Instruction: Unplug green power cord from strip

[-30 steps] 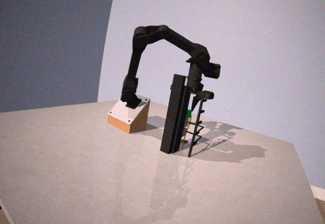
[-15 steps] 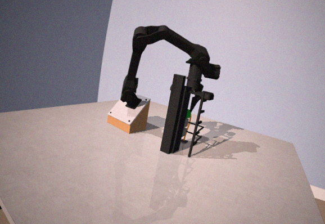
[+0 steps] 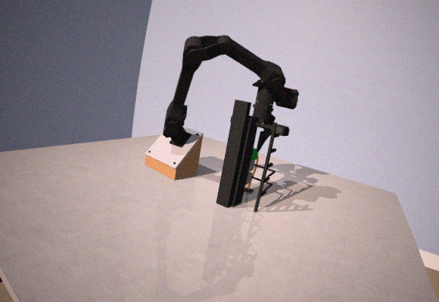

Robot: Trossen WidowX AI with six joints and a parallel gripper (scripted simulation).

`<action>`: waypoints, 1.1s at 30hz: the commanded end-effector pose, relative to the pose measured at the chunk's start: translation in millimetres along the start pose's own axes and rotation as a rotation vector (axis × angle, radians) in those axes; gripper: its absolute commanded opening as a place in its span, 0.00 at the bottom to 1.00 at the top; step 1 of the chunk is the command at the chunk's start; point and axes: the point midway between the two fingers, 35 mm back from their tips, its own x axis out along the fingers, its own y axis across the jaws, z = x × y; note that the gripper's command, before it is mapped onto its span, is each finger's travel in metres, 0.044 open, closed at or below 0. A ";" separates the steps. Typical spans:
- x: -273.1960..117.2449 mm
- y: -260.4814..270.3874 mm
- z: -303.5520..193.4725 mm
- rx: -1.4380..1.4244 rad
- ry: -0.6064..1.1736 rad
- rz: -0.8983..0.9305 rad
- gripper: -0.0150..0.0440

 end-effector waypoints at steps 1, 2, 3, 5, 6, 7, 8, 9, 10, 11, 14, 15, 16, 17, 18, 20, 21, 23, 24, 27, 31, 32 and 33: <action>-6.4 -1.2 20.0 0.000 -0.045 -0.008 0.25; -6.6 -1.3 21.6 0.000 -0.045 -0.009 0.25; -6.9 -1.3 23.3 0.000 -0.045 -0.009 0.25; -7.5 -1.4 26.5 0.000 -0.045 -0.009 0.25; -7.8 -1.5 28.0 0.000 -0.045 -0.009 0.25; -8.2 -1.5 29.6 0.000 -0.045 -0.009 0.25; -8.5 -1.5 31.2 0.000 -0.045 -0.009 0.25; -8.9 -1.4 32.8 -0.001 -0.045 -0.009 0.25; -9.3 -1.4 34.4 -0.001 -0.045 -0.009 0.25; -9.6 -1.3 35.9 -0.001 -0.045 -0.010 0.25; -5.2 -0.8 29.8 -0.003 -0.041 -0.011 0.39; -4.4 -0.7 28.7 -0.003 -0.040 -0.011 0.43; -4.4 -0.7 28.7 -0.003 -0.040 -0.011 0.48; -4.4 -0.7 28.7 -0.003 -0.040 -0.011 0.52; -4.4 -0.7 28.7 -0.003 -0.040 -0.011 0.57; -4.4 -0.7 28.7 -0.003 -0.040 -0.011 0.65; -4.4 -0.7 28.7 -0.003 -0.040 -0.011 0.70; -4.4 -0.7 28.7 -0.003 -0.040 -0.011 0.79; -5.1 -0.9 31.1 -0.003 -0.041 -0.011 0.83; -10.1 -2.0 48.4 -0.003 -0.043 -0.012 0.97; -19.2 -0.5 85.8 -0.003 -0.045 -0.012 1.00; -19.7 -0.2 88.3 -0.002 -0.045 -0.012 1.00; -19.7 -0.2 88.3 -0.002 -0.045 -0.012 1.00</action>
